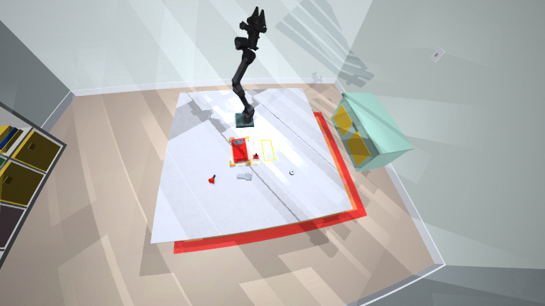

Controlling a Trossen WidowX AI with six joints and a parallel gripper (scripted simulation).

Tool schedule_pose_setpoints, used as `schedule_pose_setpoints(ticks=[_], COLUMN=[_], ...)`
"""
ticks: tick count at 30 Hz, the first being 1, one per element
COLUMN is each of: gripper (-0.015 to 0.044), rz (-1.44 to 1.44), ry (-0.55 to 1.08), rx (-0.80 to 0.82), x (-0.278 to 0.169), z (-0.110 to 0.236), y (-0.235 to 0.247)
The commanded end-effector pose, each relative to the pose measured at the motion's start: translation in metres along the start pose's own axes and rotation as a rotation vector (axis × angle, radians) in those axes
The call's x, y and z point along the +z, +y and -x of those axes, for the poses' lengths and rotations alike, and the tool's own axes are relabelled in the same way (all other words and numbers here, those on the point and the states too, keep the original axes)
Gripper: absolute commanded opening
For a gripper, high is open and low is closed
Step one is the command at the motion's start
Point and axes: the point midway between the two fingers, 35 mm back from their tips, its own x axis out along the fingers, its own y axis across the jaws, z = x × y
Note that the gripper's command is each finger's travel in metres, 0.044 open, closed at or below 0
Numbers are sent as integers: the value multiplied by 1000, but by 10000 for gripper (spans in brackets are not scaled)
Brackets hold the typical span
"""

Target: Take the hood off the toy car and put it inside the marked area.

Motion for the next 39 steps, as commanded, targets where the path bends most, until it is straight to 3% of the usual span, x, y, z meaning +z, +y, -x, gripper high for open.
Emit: schedule_pose_setpoints(ticks=[1,12,22,32,39], gripper=[440,440,440,440,440], rz=[68,357,541,654,754], ry=[91,404,711,984,1174], rx=[22,0,-78,-212,-342], x=[-32,-145,-234,-283,-292], z=[1,18,60,124,178], y=[7,-15,-80,-165,-234])
